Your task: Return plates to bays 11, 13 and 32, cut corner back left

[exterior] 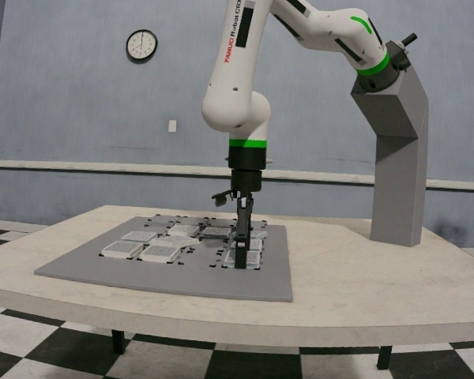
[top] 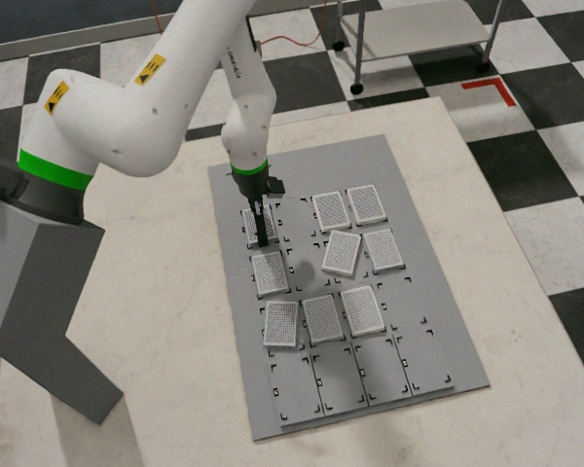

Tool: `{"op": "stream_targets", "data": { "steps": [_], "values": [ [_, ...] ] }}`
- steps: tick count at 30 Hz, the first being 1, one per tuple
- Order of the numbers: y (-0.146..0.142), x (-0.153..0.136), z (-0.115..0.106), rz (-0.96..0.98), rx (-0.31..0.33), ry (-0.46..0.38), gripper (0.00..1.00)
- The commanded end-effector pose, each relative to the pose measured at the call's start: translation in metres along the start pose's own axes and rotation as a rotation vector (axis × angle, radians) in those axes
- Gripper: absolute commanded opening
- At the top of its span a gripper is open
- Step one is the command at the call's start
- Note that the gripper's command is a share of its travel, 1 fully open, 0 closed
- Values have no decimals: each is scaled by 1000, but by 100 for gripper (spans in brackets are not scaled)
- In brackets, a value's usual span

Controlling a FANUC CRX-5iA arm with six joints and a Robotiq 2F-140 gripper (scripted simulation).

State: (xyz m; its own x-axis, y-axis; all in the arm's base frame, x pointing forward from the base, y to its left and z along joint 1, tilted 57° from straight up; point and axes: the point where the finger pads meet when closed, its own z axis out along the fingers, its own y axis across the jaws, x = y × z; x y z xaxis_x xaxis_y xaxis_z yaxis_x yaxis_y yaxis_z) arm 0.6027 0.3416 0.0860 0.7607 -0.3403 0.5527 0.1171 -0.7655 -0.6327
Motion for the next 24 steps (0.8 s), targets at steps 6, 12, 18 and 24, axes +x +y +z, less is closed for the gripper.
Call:
{"op": "stream_targets", "data": {
  "steps": [6, 12, 18, 24],
  "values": [
    [0, 1, 0, 0, 0, 1, 89],
    [0, 1, 0, 0, 0, 1, 89],
    [0, 1, 0, 0, 0, 1, 89],
    [0, 1, 0, 0, 0, 1, 100]
  ]
}}
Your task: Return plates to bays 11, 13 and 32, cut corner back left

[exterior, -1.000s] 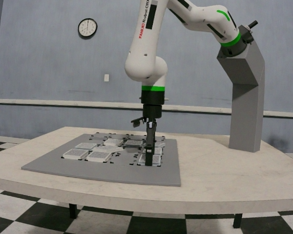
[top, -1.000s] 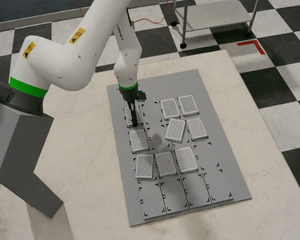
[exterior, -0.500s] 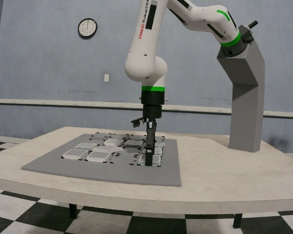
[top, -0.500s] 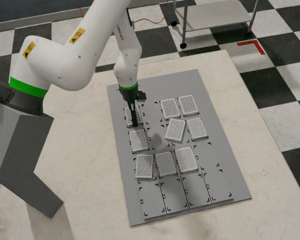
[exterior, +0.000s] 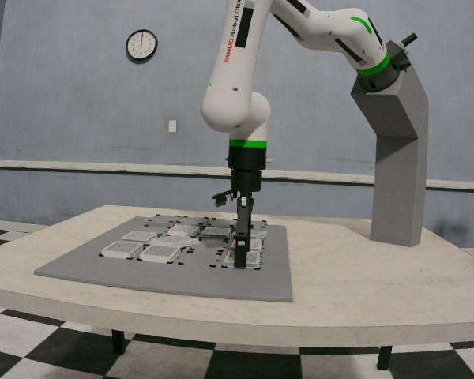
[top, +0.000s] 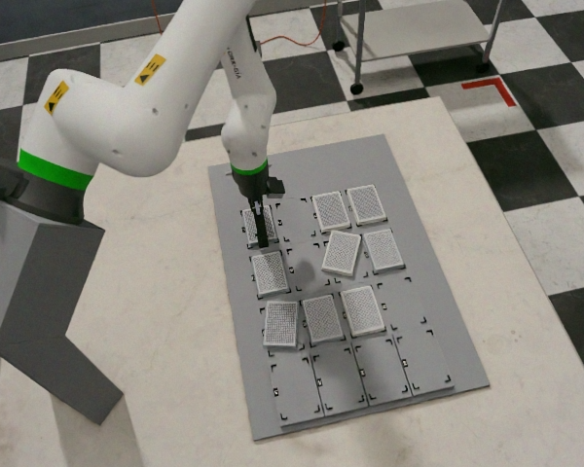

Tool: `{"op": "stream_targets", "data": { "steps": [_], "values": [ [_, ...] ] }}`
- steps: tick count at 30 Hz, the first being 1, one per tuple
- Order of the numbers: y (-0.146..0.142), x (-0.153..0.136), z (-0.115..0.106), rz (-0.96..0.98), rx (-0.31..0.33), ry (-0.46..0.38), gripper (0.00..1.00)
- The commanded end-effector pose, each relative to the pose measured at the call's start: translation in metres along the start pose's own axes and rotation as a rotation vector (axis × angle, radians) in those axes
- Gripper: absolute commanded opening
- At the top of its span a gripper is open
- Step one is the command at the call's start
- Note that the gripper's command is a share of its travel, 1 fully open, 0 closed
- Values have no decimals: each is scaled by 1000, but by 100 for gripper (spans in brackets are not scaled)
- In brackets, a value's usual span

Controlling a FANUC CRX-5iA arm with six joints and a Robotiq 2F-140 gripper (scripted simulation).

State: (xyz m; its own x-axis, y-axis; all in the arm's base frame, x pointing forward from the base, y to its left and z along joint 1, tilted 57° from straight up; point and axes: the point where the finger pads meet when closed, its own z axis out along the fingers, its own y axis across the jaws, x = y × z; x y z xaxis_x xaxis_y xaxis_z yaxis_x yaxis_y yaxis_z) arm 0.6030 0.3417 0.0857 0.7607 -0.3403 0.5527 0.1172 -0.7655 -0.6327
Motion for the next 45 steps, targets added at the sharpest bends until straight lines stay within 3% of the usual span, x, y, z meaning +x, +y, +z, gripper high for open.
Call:
{"op": "stream_targets", "data": {
  "steps": [1, 24, 45],
  "values": [
    [0, 1, 0, 0, 0, 1, 100],
    [0, 1, 0, 0, 0, 1, 100],
    [0, 1, -26, 0, 1, 1, 100]
  ]
}}
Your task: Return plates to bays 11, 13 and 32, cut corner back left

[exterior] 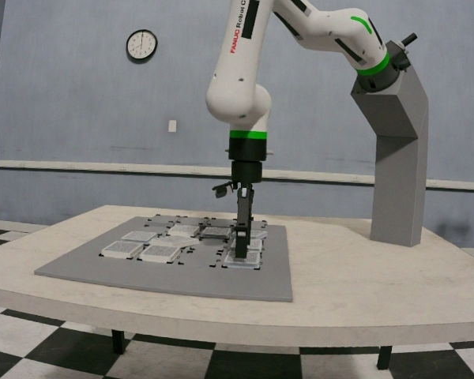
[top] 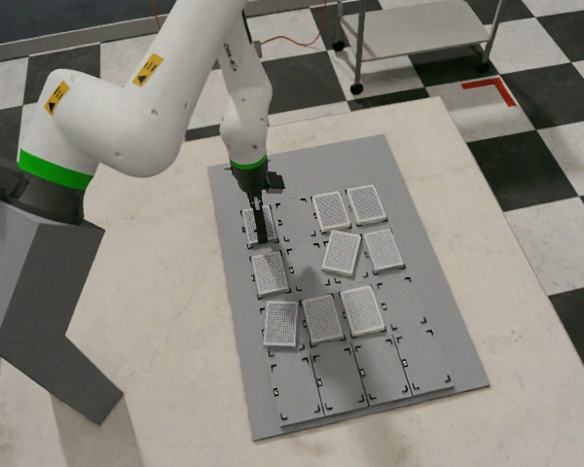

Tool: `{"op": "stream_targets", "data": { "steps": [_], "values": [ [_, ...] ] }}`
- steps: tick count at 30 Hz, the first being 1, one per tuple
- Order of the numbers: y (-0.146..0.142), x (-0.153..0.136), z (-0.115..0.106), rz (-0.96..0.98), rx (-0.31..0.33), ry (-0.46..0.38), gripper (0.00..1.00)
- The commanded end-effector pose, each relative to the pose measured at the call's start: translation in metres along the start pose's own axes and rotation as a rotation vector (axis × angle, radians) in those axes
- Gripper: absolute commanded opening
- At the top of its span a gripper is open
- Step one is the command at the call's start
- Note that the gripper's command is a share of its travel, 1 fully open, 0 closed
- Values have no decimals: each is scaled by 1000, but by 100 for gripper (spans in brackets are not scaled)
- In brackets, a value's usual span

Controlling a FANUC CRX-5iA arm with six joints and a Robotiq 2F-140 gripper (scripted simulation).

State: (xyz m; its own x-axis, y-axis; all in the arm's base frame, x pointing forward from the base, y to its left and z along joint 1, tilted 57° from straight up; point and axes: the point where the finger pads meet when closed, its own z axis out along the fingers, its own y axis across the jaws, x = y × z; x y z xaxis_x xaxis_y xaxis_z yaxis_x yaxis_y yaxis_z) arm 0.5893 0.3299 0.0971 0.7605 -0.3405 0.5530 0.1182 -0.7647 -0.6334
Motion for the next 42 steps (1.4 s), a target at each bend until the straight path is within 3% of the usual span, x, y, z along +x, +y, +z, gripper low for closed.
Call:
{"op": "stream_targets", "data": {
  "steps": [1, 13, 27, 28, 42],
  "values": [
    [0, 1, -4, 0, -1, 1, 100],
    [0, 1, -19, 0, -1, 1, 100],
    [0, 1, -19, 0, -1, 1, 100],
    [1, 4, -20, 33, -1, 1, 70],
    [29, 43, -22, 433, -1, 1, 70]
  ]
}}
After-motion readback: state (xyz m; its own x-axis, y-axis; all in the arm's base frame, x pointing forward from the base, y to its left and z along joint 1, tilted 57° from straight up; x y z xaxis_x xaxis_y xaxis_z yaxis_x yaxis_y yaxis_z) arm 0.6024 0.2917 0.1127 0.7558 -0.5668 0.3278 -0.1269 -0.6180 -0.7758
